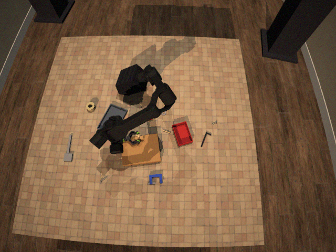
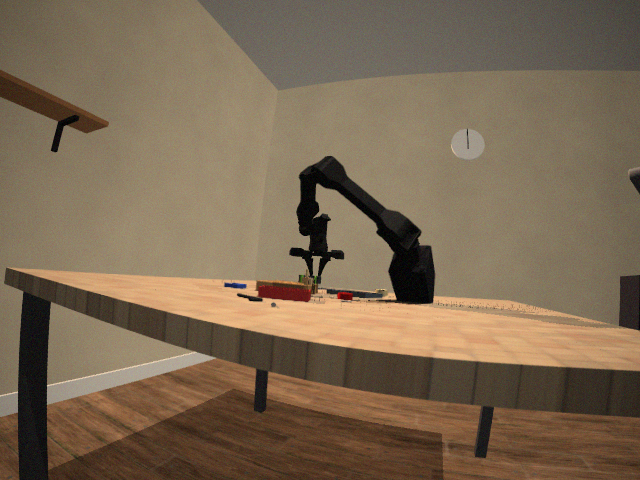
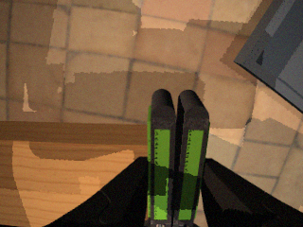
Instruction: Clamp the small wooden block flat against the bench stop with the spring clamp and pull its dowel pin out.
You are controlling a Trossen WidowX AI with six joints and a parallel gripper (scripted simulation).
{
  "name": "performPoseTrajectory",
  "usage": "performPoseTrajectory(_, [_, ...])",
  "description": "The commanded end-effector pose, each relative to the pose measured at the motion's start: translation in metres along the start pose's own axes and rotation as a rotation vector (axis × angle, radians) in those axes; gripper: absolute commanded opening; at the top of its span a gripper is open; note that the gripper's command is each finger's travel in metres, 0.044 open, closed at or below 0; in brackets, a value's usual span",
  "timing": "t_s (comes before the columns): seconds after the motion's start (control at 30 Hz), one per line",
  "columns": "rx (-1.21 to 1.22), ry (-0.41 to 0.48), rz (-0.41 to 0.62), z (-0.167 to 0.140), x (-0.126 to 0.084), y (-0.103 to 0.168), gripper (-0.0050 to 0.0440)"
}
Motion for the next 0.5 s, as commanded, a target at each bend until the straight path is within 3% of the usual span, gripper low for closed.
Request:
performPoseTrajectory(0.0, [-0.003, -0.007, -0.001, 0.0017, -0.0015, 0.0021, 0.0000])
performPoseTrajectory(0.47, [-0.003, -0.007, -0.001, 0.0079, -0.0016, 0.0019, 0.0000])
Point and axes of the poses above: the point midway between the two fingers, 35 mm back from their tips, its own x axis out along the fingers, its own z axis across the jaws, y = z × x, the point moved 1 cm from there along -x, back along the fingers, and after that the axes turned 2 degrees about -x, right-handed, at the moved point
